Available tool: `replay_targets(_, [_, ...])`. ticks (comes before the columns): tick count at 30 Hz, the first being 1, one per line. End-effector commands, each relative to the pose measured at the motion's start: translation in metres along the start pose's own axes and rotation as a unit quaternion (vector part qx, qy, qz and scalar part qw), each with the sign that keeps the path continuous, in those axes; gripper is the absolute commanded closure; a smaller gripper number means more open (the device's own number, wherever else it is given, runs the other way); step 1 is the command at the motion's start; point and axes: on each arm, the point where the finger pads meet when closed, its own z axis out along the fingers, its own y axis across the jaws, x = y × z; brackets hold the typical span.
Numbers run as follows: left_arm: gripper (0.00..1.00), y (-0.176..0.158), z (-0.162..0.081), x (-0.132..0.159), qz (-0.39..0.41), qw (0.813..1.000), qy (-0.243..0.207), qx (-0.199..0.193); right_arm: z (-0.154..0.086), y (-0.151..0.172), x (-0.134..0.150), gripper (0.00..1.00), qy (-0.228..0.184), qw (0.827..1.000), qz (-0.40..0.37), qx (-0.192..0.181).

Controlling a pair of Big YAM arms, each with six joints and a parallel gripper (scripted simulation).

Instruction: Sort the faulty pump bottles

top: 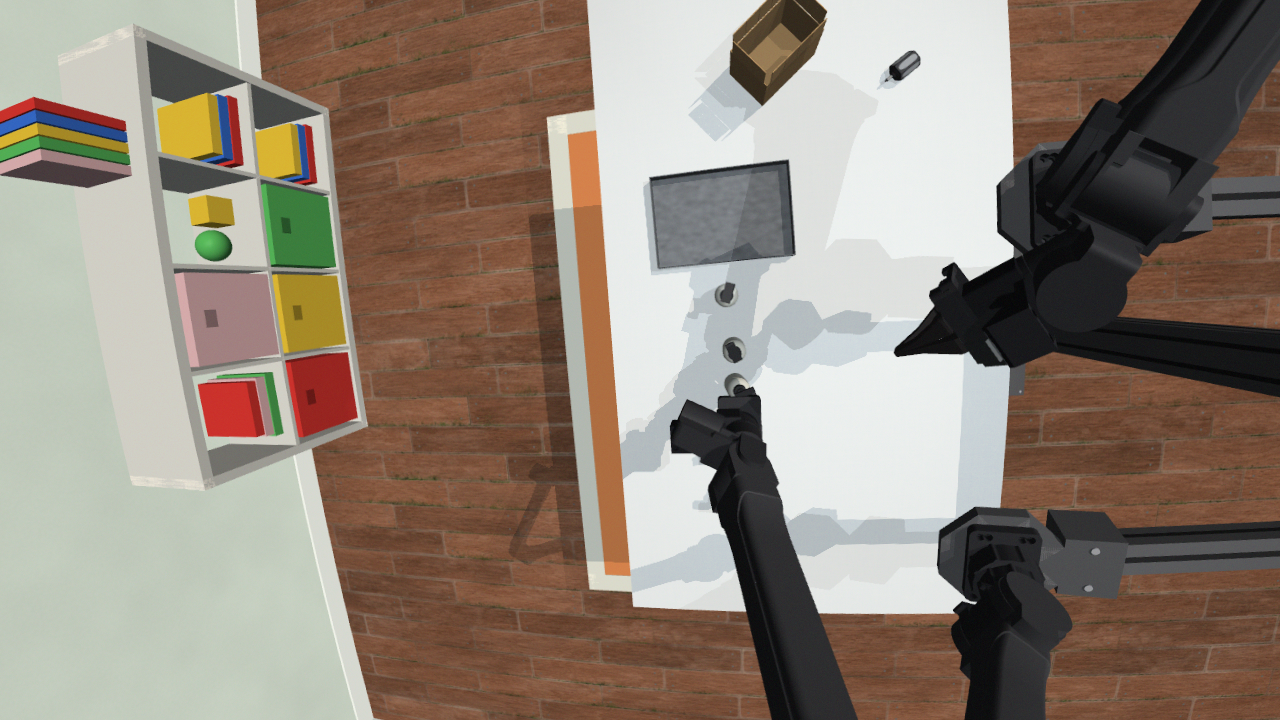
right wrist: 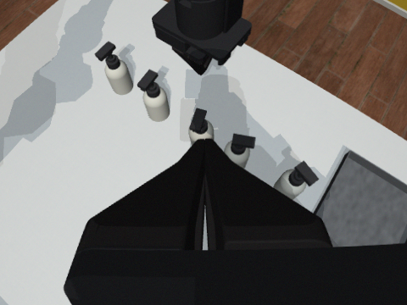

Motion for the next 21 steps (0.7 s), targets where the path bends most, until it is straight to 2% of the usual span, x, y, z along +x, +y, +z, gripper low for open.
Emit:
replay_targets(1, [1.00, -0.002, 0.000, -0.001, -0.003, 1.000, -0.001, 0.001, 0.010, 0.000, -0.014, 1.00, -0.019, 1.000, 0.005, 0.002])
replay_targets(6, [1.00, -0.002, 0.000, -0.001, -0.003, 1.000, -0.001, 0.001, 0.010, 0.001, -0.014, 1.00, -0.019, 1.000, 0.005, 0.000])
replay_targets(7, [1.00, 0.001, 0.007, 0.002, 0.007, 1.000, 0.003, -0.002, 0.010, 0.001, -0.014, 1.00, -0.019, 1.000, 0.005, 0.000])
replay_targets(8, [1.00, 0.008, 0.009, 0.002, 0.010, 1.000, 0.004, -0.004, 0.010, 0.000, -0.030, 1.00, -0.031, 0.999, 0.005, 0.001])
replay_targets(10, [1.00, 0.018, 0.013, 0.005, 0.024, 1.000, 0.006, -0.004, 0.011, 0.001, -0.033, 1.00, -0.033, 0.999, 0.003, 0.000])
replay_targets(15, [1.00, 0.075, 0.035, 0.003, 0.051, 0.999, 0.005, -0.004, 0.027, 0.013, -0.051, 1.00, -0.037, 0.999, -0.012, -0.014])
replay_targets(17, [1.00, 0.075, 0.035, 0.003, 0.051, 0.999, 0.005, -0.004, 0.027, 0.013, -0.051, 1.00, -0.037, 0.999, -0.012, -0.014])
replay_targets(18, [1.00, 0.091, 0.041, 0.003, 0.051, 0.999, 0.005, -0.004, 0.034, 0.019, -0.056, 1.00, -0.037, 0.999, -0.016, -0.020])
replay_targets(21, [1.00, 0.127, 0.055, 0.002, 0.047, 0.999, 0.005, -0.004, 0.045, 0.027, -0.089, 1.00, -0.072, 0.997, -0.011, -0.030])
